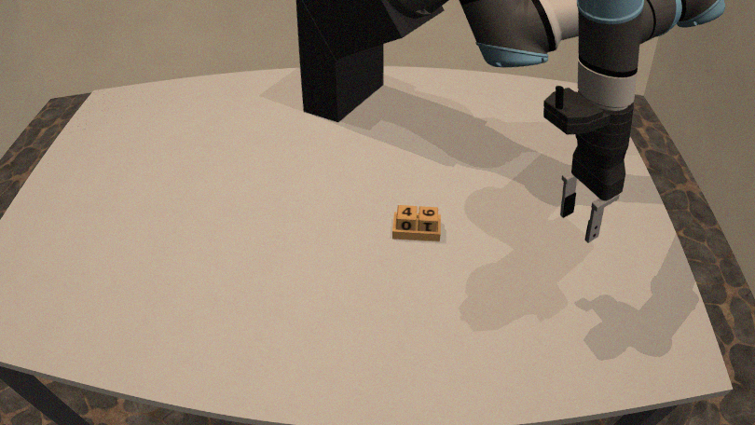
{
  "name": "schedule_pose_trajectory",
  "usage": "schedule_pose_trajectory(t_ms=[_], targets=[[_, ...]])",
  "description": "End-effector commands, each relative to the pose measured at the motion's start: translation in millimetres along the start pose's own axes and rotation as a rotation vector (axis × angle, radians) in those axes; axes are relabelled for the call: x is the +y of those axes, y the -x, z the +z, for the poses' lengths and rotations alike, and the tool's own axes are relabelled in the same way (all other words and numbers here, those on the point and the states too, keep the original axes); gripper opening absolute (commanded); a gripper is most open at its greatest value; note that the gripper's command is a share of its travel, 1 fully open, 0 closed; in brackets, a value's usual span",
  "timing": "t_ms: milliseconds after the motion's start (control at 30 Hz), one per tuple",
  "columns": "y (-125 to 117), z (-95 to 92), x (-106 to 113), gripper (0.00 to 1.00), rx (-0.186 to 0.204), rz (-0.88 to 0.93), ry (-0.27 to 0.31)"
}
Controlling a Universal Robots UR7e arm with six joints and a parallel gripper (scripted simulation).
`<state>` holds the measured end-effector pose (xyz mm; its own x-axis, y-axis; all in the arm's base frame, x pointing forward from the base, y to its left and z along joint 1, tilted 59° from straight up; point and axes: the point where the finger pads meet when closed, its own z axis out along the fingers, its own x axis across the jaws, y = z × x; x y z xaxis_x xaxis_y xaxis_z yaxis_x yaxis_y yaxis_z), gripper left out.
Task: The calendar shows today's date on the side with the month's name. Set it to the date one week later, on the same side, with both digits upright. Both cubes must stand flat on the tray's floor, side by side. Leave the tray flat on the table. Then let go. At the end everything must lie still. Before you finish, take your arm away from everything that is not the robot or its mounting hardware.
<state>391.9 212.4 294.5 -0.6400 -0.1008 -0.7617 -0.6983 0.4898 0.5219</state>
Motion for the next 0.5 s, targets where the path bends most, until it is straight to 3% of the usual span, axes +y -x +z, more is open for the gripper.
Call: schedule_pose_trajectory(t_ms=[0,233,300,367,467], targets=[[-52.5,-9.1,-59.4,1.00,0.035,0.128,-0.052],[-101.7,-17.9,-96.3,1.00,0.055,0.242,-0.083],[-133.3,-22.6,-113.6,1.00,0.065,0.314,-0.097],[-133.3,-22.6,-113.6,1.00,0.065,0.314,-0.097],[-173.9,-27.1,-129.2,1.00,0.075,0.407,-0.108]])
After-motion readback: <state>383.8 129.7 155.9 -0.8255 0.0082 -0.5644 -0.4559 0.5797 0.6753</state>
